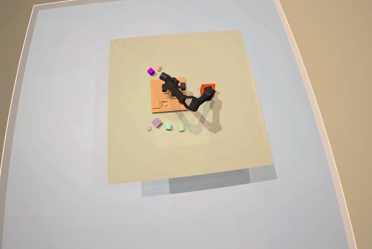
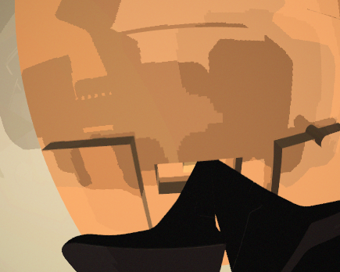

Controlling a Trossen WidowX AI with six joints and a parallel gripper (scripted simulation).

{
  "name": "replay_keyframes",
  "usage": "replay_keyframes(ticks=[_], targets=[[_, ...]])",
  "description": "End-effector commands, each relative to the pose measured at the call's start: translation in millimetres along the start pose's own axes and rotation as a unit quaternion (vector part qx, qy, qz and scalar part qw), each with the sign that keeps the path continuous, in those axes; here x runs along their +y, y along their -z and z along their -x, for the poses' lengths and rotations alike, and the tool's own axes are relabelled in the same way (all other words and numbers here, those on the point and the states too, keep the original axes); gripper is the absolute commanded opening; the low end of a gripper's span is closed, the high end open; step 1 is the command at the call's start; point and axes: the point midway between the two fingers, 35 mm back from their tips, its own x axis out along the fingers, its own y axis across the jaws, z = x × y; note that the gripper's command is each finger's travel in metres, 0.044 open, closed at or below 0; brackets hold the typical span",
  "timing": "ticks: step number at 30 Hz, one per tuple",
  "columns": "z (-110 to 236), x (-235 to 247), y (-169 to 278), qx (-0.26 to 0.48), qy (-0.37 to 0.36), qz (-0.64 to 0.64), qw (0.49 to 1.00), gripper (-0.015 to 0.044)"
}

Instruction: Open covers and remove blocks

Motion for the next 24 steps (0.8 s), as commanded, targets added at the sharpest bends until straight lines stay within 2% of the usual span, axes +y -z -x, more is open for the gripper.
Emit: replay_keyframes(ticks=[1, 24], targets=[[-0.7, 0.0, -4.9, -0.004, 0.001, -0.001, 1.0, 0.0], [-1.6, 1.3, -27.6, -0.005, 0.001, -0.001, 1.0, 0.0]])
